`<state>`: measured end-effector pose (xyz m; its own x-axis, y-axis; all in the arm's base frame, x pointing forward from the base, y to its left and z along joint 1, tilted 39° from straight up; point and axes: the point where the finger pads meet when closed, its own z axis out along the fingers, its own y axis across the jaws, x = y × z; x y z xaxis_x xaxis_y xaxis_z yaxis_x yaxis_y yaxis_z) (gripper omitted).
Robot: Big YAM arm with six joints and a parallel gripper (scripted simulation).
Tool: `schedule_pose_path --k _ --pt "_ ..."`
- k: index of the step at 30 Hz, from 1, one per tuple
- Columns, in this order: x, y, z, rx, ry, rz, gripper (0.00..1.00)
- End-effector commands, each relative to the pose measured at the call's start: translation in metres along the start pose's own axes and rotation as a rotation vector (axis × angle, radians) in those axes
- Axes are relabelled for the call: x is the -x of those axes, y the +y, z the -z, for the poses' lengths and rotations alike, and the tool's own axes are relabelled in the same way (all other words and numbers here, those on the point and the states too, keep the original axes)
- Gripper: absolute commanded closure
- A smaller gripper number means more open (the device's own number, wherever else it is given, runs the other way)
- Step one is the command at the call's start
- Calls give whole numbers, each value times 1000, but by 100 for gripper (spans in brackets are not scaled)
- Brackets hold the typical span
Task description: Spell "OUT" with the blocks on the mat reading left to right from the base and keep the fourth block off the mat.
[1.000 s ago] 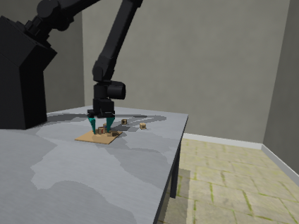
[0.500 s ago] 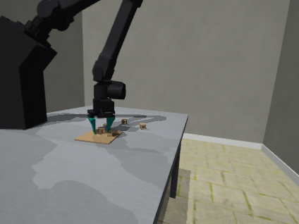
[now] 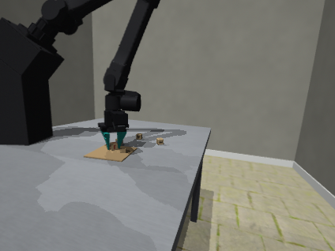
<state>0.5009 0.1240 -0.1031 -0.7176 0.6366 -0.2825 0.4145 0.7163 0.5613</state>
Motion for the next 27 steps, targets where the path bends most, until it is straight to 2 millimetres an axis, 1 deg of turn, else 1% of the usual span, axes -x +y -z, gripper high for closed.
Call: schedule_pose_path --k 1,2,3,27 --pt "1 13 3 26 -17 5 61" --pt "1 13 3 26 -17 5 61" --pt "1 13 3 26 -17 5 80" --pt "1 13 3 26 -17 5 80"
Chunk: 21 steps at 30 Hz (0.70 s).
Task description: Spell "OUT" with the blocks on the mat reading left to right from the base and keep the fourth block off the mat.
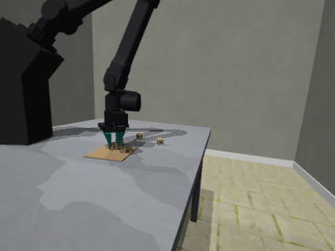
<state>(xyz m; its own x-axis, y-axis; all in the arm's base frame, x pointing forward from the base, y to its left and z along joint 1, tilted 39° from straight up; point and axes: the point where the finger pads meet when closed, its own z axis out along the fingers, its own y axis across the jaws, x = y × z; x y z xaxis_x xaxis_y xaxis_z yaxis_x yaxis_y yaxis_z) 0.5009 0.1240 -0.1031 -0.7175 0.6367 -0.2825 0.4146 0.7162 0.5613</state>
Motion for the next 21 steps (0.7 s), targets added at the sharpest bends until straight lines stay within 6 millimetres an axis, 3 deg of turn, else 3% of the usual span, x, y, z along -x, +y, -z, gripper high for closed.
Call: schedule_pose_path --k 1,10,15,21 --pt "1 13 3 26 -17 5 80" --pt "1 13 3 27 -17 6 80" --pt "0 1 20 1 -5 3 80" --pt "3 -2 61 2 -11 1 80"
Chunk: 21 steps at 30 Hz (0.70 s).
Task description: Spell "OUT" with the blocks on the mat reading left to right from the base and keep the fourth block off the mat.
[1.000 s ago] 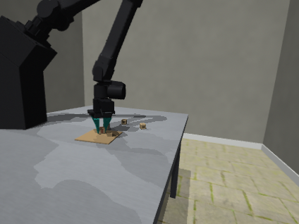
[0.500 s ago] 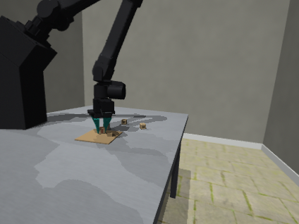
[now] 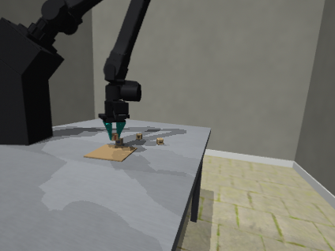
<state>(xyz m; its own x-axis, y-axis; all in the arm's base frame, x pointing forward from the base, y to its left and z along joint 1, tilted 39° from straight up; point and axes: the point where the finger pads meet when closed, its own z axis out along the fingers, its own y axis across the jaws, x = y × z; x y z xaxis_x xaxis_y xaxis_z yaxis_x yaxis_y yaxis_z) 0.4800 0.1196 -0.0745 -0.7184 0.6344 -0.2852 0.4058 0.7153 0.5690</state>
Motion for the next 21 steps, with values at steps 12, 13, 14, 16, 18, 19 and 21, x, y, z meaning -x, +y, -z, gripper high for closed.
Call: schedule_pose_path --k 12,13,14,16,18,19,21 --pt "8 -4 72 -6 -14 -2 80" --pt "7 -6 72 -9 -11 -2 80" --pt "4 -12 64 -26 4 -7 80" --pt "5 -10 64 -23 1 -6 80" --pt "6 -9 64 -21 0 -5 80" --pt "9 -5 67 -12 -9 -2 80" --pt "10 -4 68 -9 -11 -1 80"
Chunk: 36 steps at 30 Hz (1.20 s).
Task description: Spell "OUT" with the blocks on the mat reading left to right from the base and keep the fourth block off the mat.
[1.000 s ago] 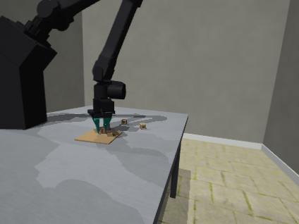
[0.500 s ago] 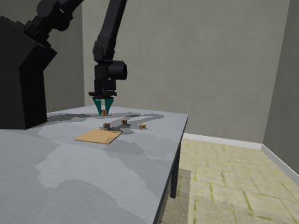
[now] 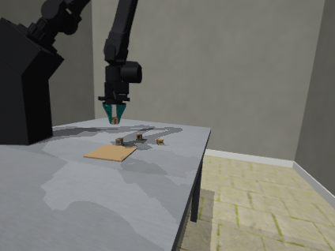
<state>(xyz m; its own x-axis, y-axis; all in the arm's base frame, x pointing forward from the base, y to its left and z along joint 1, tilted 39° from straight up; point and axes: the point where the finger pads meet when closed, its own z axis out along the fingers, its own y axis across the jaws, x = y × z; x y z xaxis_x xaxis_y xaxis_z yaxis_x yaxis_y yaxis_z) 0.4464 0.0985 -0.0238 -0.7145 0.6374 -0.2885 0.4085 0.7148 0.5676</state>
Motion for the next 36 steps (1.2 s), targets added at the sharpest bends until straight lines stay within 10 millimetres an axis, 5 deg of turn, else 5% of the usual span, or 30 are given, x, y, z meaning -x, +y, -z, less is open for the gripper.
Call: schedule_pose_path --k 1,4,10,15,36 --pt "6 -4 4 -7 -6 0 80" --pt "5 6 5 5 -8 61 80" --pt "1 28 7 12 -14 447 80" --pt "-3 24 1 5 3 683 80" --pt "-3 20 -8 2 -3 702 80"
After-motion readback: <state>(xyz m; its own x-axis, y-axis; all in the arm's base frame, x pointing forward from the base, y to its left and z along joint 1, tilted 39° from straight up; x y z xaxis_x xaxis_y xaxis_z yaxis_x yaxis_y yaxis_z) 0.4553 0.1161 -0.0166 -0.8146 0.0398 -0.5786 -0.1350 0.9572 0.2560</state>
